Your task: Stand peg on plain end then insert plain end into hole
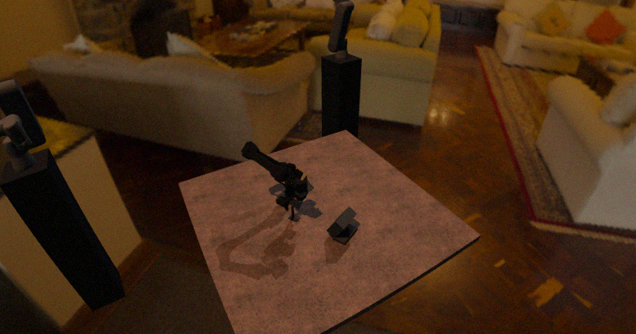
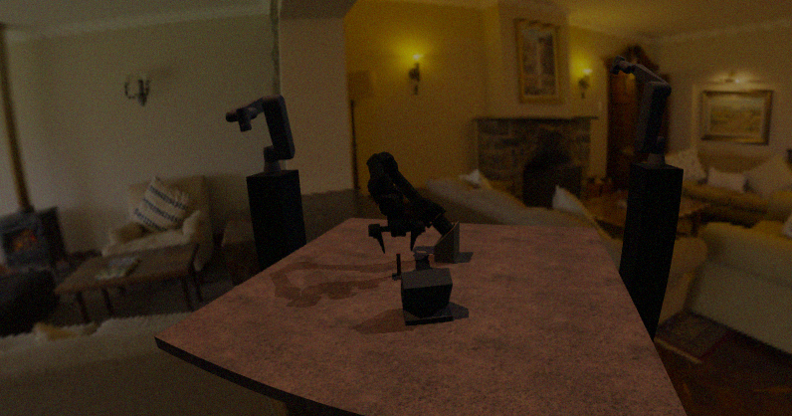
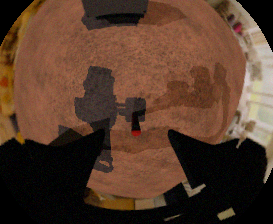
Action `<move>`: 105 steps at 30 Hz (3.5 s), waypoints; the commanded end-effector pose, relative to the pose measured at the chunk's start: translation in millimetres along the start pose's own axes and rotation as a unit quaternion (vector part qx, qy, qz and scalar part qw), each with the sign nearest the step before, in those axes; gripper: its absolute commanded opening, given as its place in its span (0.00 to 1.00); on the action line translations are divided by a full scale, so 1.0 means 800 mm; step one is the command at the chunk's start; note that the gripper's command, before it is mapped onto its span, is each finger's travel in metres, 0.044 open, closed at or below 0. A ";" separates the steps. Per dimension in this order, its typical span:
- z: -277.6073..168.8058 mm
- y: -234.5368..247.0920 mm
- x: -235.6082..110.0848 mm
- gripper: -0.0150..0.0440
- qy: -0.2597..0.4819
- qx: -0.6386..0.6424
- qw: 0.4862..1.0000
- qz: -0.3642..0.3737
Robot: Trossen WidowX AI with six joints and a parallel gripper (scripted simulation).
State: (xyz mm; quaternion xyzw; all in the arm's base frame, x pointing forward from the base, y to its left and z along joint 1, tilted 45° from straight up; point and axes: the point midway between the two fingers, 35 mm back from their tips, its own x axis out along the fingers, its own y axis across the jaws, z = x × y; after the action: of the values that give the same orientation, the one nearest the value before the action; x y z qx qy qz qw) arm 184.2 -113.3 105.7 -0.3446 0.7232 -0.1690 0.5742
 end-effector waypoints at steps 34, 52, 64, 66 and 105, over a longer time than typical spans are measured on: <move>-0.003 -0.002 0.059 0.91 0.001 0.000 1.000 -0.004; -0.003 -0.002 0.059 0.28 0.001 0.000 1.000 -0.004; 0.001 0.000 0.034 0.25 0.000 -0.001 1.000 0.000; 0.002 0.001 0.026 0.25 0.000 -0.002 1.000 0.001; 0.022 0.026 -0.028 0.25 -0.054 -0.030 0.998 0.024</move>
State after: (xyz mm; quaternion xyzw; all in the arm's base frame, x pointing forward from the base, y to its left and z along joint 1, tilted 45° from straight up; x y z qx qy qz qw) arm 197.3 -82.0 109.2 -0.3511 0.7062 -0.1275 0.6015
